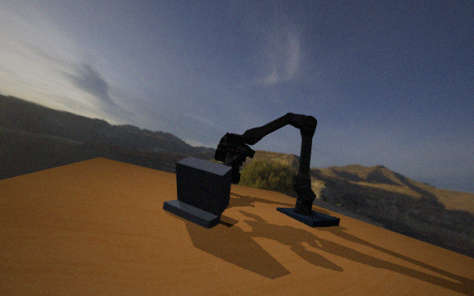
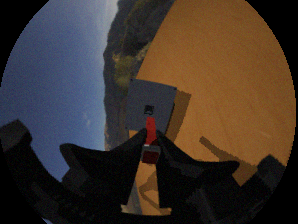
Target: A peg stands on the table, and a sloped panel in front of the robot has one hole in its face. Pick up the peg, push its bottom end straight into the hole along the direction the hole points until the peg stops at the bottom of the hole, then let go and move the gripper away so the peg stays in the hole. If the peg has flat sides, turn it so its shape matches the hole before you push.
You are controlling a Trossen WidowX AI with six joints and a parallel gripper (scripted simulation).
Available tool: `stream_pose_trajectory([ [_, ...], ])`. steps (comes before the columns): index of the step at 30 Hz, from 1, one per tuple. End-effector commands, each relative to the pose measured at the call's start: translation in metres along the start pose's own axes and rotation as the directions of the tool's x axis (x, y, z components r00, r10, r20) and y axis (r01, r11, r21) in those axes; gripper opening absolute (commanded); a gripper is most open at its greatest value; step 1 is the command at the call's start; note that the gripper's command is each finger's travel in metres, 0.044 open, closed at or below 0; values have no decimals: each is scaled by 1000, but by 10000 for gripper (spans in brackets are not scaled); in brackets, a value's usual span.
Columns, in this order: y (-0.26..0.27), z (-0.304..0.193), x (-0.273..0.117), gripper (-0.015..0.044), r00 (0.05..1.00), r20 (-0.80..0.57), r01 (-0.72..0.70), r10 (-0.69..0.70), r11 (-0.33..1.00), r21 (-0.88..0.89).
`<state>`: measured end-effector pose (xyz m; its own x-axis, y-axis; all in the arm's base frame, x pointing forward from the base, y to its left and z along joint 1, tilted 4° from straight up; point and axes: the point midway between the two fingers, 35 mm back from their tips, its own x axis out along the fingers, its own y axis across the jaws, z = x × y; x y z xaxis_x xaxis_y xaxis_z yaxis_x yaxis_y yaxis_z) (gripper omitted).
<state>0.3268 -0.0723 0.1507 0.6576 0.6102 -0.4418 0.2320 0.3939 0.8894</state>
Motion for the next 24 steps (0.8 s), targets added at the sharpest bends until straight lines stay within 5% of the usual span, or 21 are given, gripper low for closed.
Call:
stream_pose_trajectory([
  [1, -2, -2, 5, 0, 1000, -1, -6, 6, 1000, 14],
  [24, -1, 1, 21, 0, 999, 20, -34, 34, 999, 27],
])
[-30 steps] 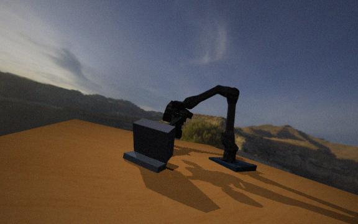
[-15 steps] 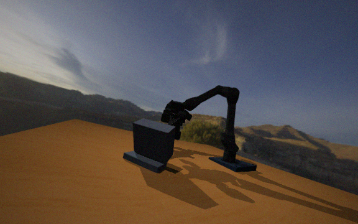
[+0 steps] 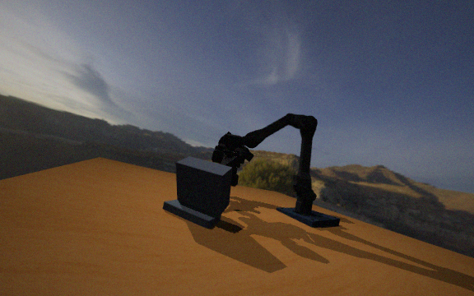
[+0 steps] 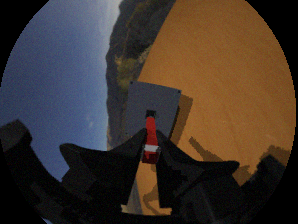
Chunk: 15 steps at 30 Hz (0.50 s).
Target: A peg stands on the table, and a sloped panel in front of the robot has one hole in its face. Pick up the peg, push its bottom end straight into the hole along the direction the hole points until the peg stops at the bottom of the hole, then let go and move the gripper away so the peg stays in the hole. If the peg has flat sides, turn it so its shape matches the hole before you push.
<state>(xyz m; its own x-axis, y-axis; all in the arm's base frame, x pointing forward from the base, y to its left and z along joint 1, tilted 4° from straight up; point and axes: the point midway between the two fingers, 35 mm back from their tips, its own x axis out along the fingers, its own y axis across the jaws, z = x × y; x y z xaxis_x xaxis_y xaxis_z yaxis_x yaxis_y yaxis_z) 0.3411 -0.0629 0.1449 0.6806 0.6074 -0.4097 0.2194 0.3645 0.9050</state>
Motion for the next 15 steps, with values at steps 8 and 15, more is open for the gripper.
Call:
stream_pose_trajectory([
  [8, -3, -3, 8, 0, 1000, 4, -12, 12, 1000, 18],
  [15, -3, -3, 9, 0, 1000, 4, -12, 12, 1000, 18],
])
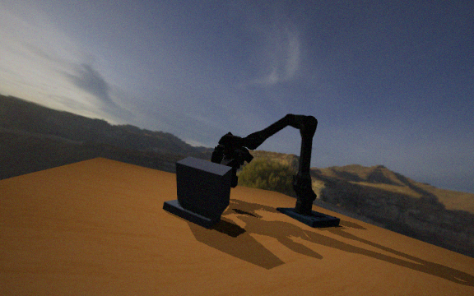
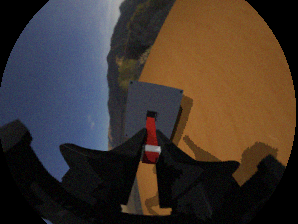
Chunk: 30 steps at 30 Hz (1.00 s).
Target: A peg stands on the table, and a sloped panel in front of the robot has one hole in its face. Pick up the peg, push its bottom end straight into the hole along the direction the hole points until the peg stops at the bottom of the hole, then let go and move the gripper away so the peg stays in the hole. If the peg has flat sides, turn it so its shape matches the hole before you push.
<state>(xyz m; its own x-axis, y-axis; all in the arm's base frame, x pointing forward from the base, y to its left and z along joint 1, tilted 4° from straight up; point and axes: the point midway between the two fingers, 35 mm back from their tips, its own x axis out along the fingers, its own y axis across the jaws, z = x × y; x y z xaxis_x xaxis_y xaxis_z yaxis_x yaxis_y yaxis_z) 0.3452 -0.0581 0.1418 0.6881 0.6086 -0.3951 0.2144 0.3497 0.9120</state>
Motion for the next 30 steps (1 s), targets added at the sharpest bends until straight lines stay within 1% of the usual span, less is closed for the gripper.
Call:
stream_pose_trajectory([
  [1, -3, -2, 2, 0, 1000, -2, 3, -3, 1000, 11],
  [19, -2, -2, 24, 0, 1000, -1, 0, 0, 1000, 10],
  [30, 2, 0, 22, 0, 1000, 2, -5, 5, 1000, -3],
])
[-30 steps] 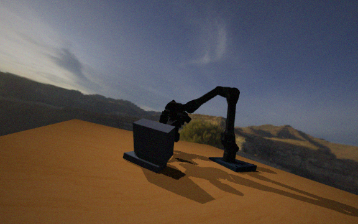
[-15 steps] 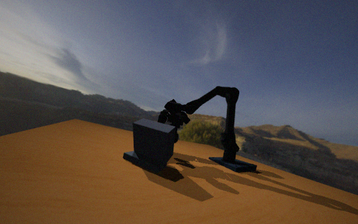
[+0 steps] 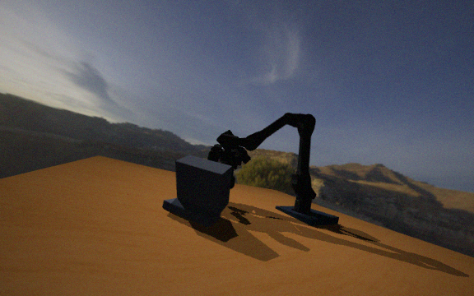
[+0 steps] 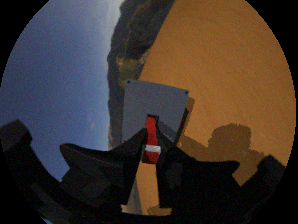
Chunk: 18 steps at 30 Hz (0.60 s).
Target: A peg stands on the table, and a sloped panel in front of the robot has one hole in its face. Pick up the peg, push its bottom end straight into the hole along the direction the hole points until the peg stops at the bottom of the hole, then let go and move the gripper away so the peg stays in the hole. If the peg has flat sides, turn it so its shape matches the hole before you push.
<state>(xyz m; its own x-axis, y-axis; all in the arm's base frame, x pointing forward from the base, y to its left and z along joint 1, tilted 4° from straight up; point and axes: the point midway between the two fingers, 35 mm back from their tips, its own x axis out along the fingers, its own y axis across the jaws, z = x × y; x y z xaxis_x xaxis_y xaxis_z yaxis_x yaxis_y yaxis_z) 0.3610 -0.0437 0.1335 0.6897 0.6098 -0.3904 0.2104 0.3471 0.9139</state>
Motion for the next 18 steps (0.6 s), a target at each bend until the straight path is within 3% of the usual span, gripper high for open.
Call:
stream_pose_trajectory([
  [1, 1, 0, 0, 0, 1000, 1, 0, 0, 1000, -2],
  [18, -4, -3, 0, 0, 1000, 1, 0, 0, 1000, -2],
])
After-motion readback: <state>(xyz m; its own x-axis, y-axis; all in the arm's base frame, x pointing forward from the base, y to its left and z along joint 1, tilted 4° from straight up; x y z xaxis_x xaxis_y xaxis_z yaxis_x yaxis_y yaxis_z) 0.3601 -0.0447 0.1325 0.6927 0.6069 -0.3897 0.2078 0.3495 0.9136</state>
